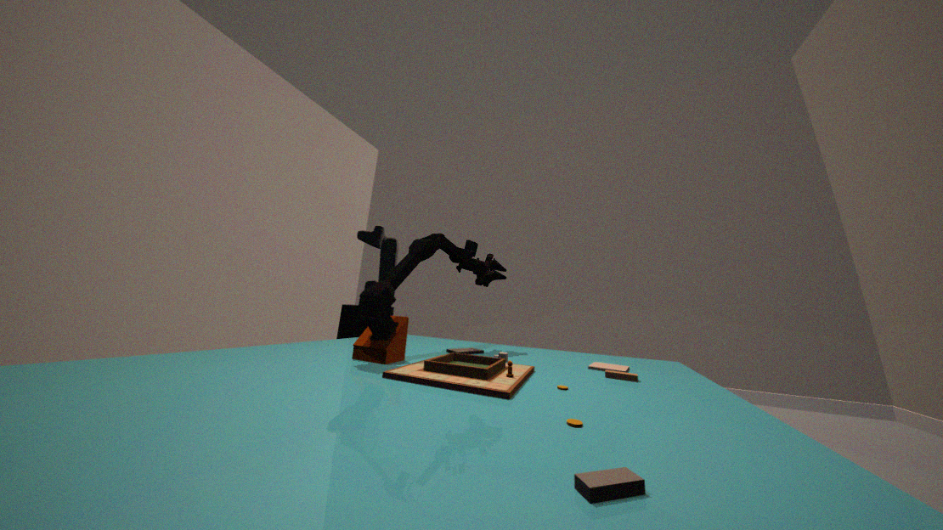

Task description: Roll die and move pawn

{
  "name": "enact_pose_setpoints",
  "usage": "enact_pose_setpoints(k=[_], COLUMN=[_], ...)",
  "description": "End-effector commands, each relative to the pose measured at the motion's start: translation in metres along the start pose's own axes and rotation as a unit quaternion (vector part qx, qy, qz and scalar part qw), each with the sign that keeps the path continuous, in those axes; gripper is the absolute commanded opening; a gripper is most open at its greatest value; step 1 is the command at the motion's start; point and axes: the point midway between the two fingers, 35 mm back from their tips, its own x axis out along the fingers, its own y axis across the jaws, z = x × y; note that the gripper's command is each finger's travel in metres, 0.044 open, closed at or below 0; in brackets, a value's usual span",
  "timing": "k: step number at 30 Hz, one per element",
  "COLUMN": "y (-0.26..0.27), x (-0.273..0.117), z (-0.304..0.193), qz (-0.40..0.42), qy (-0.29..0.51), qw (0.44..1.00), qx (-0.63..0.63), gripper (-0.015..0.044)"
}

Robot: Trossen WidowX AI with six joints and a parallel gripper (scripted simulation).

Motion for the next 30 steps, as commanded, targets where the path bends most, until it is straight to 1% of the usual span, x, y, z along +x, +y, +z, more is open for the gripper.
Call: enact_pose_setpoints(k=[1, 8, 15, 22, 30], y=[0.059, 0.111, 0.167, 0.224, 0.286], x=[0.039, 0.06, 0.073, 0.075, 0.067], z=[-0.016, -0.019, -0.022, -0.024, -0.025], qz=[0.088, 0.173, 0.268, 0.358, 0.448], qy=[-0.051, -0.059, -0.04, 0.011, 0.107], qw=[0.967, 0.905, 0.805, 0.674, 0.49], qx=[0.231, 0.384, 0.527, 0.646, 0.74], gripper=[0.0275, 0.0275, 0.0275, 0.0275, 0.0275])
